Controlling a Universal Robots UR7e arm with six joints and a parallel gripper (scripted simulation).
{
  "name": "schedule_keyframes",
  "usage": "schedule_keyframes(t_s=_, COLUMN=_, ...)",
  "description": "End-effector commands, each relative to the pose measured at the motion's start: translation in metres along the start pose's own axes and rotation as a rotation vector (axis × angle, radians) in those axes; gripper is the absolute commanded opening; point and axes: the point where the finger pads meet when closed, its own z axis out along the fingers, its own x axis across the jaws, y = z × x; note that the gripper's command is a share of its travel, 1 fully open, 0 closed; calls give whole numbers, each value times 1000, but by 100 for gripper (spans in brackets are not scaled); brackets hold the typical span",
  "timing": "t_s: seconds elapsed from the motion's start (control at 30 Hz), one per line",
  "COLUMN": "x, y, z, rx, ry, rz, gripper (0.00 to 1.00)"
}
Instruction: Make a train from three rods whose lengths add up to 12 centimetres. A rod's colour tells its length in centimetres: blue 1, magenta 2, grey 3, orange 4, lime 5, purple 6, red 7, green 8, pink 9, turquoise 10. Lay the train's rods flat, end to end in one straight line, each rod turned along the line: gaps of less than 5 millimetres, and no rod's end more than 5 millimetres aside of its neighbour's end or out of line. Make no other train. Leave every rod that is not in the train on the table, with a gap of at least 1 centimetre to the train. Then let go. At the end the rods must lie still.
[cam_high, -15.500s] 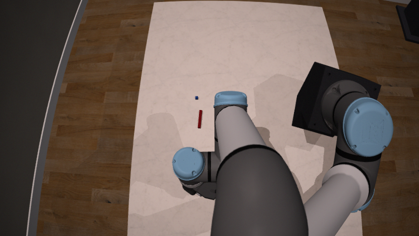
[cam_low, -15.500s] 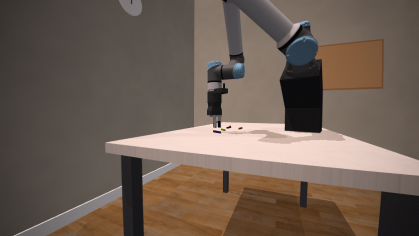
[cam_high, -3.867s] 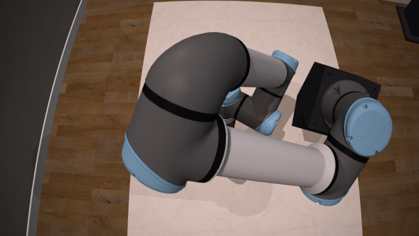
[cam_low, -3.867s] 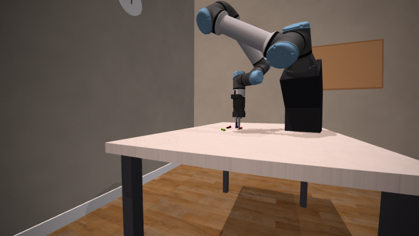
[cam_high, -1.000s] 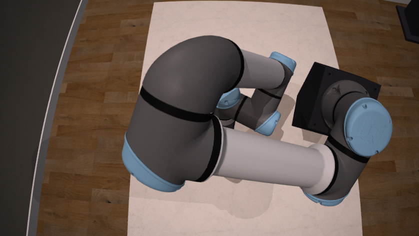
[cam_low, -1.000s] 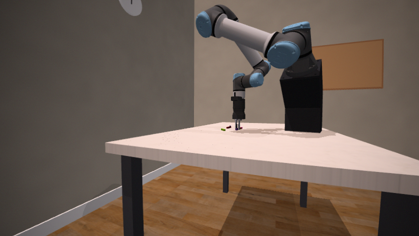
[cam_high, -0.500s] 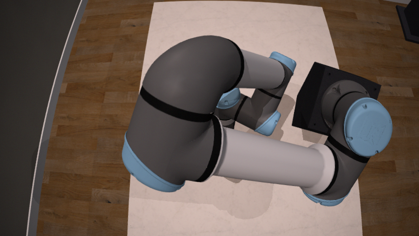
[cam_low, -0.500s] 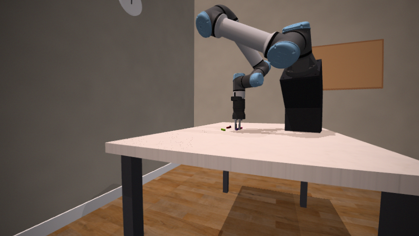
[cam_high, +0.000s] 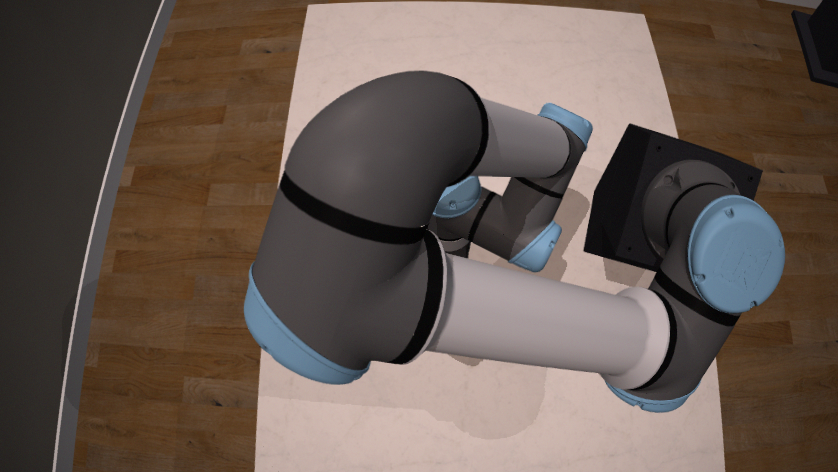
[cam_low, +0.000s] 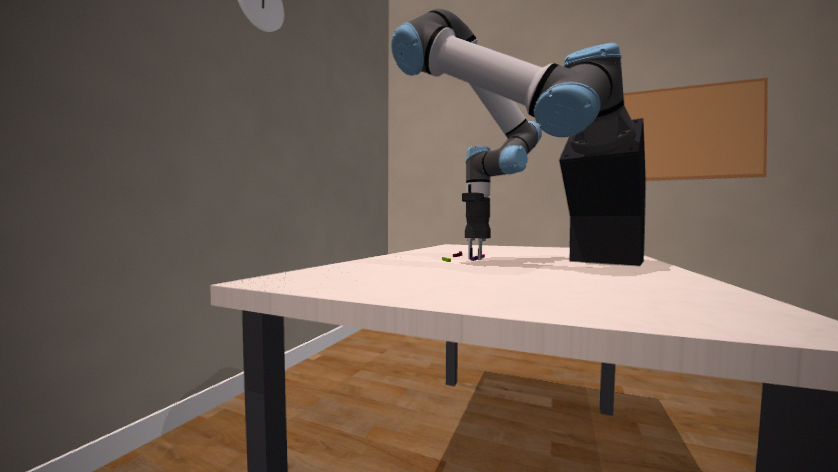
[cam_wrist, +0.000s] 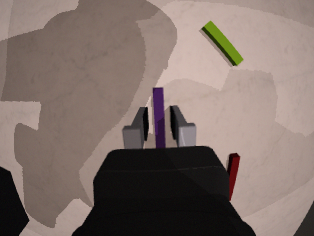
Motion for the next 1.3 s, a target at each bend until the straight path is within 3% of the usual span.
schedule_keyframes(t_s=0.0, x=0, y=0, z=-1, rx=0, ry=1, rz=0, gripper=54)
schedule_keyframes(t_s=0.3, x=0, y=0, z=-10, rx=0, ry=1, rz=0, gripper=54)
schedule_keyframes(t_s=0.8, x=0, y=0, z=-65, rx=0, ry=1, rz=0, gripper=54)
schedule_keyframes(t_s=1.27, x=0, y=0, z=-90, rx=0, ry=1, rz=0, gripper=54)
